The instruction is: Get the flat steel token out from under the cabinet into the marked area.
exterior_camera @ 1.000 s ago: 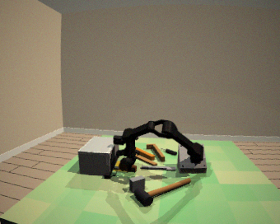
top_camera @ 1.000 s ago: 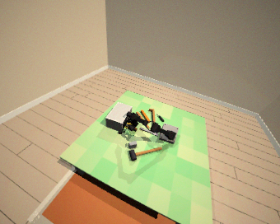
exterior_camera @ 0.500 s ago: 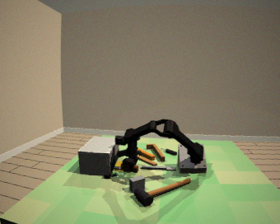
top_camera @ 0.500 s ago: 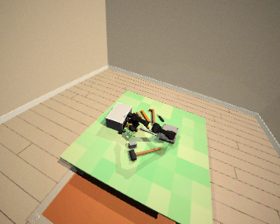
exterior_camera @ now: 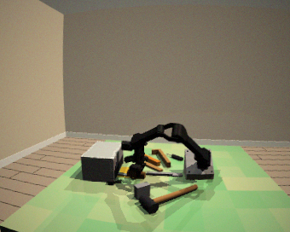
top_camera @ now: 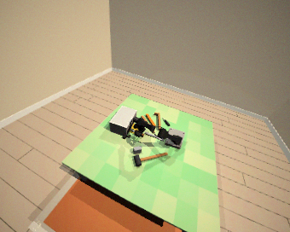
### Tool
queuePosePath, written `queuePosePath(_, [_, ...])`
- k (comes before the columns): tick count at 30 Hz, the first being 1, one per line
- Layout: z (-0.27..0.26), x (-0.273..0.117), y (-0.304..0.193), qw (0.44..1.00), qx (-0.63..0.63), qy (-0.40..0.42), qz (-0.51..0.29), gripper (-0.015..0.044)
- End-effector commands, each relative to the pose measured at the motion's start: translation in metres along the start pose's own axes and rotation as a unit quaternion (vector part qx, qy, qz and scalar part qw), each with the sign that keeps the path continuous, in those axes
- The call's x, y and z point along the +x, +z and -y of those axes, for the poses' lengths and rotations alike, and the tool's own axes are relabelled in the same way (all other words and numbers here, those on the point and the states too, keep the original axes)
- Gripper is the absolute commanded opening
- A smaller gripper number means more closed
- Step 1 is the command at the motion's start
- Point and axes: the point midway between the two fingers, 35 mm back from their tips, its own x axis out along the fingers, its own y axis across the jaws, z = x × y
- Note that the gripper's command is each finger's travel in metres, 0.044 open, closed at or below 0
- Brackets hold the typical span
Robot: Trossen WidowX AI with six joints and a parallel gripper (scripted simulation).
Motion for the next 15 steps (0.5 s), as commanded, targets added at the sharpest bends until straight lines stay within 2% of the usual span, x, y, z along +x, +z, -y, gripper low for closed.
queuePosePath(1, [0.001,0.001,-0.005,1.000,0.003,0.000,-0.002,0.0000])
queuePosePath(15, [0.000,0.001,-0.018,1.000,0.003,0.000,-0.002,0.0000])
